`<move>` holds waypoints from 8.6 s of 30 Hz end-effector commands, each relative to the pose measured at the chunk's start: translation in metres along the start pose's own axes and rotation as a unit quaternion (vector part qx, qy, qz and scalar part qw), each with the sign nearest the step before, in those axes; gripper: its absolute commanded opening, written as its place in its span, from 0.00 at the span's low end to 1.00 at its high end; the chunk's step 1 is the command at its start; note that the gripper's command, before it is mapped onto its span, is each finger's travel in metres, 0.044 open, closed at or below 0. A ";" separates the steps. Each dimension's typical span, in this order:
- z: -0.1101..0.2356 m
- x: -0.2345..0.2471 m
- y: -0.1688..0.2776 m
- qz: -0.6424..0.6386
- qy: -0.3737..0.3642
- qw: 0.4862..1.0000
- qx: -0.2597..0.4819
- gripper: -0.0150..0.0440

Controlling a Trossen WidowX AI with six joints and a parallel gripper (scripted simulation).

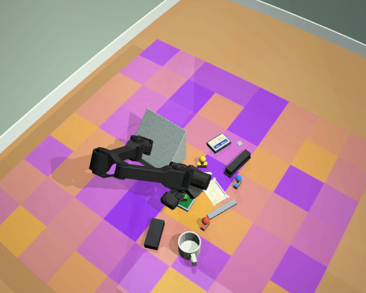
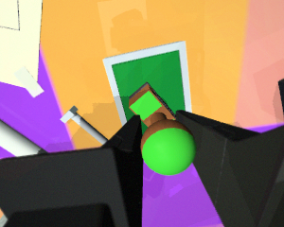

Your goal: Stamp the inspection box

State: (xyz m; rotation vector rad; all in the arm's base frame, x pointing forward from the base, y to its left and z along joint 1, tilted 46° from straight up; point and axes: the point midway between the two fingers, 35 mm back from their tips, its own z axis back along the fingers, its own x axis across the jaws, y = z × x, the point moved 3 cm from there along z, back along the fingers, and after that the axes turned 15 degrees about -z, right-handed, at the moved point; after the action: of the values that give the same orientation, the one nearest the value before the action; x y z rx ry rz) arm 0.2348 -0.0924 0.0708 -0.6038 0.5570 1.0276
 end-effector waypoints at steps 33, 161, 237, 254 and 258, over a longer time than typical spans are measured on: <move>-0.006 0.000 0.001 0.001 0.003 1.000 0.000 0.25; 0.056 0.042 -0.028 -0.174 0.000 0.985 -0.003 0.25; 0.019 0.121 -0.063 -0.443 -0.005 0.896 -0.012 0.25; 0.007 0.120 -0.063 -0.443 -0.005 0.896 -0.013 0.25; 0.005 0.120 -0.063 -0.443 -0.005 0.896 -0.014 0.25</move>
State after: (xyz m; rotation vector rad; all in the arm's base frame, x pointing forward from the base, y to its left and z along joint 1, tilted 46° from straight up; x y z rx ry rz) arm 0.3443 -0.0377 0.0088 -0.7646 0.1899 0.1618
